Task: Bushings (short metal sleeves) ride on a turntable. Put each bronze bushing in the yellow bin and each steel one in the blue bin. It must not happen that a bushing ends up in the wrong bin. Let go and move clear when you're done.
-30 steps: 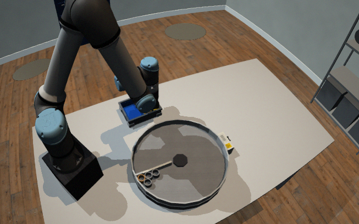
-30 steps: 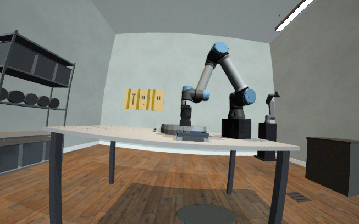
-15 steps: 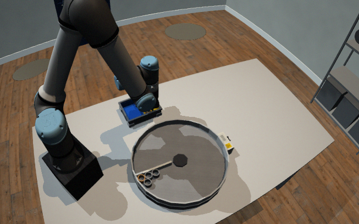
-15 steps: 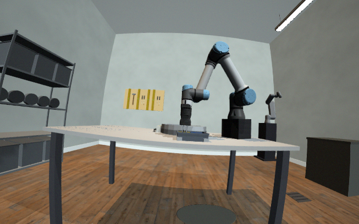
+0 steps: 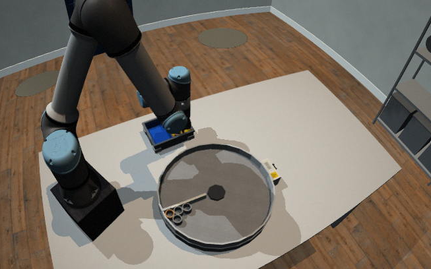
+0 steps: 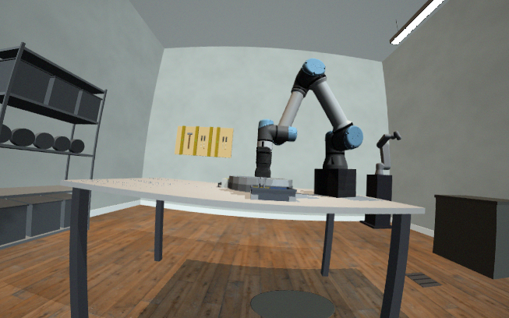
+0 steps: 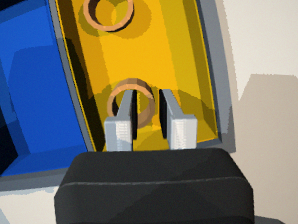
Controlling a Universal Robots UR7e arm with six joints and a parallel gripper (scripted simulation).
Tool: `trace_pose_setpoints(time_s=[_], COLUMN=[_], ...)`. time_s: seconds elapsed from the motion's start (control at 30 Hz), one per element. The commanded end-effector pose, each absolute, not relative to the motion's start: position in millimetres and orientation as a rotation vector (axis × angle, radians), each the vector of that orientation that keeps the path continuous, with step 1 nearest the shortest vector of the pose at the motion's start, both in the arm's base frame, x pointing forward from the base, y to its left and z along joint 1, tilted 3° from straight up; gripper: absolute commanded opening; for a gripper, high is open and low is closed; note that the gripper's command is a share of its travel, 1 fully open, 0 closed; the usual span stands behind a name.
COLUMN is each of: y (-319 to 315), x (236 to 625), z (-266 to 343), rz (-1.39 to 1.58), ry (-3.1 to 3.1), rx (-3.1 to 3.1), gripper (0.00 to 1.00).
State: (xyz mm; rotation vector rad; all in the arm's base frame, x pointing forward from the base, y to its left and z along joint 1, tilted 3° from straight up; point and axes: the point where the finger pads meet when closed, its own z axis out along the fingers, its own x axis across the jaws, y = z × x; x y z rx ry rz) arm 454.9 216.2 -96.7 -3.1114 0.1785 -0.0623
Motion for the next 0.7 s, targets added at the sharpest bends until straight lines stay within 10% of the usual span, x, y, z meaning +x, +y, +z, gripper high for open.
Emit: trace_pose_setpoints(time_s=[0.0, 0.67], y=[216.2, 216.1], x=[455.3, 455.1], z=[-94.7, -90.0], rz=[-0.065, -0.065], ry=[0.178, 0.178], rx=[-3.111, -3.111], gripper=[0.42, 0.42])
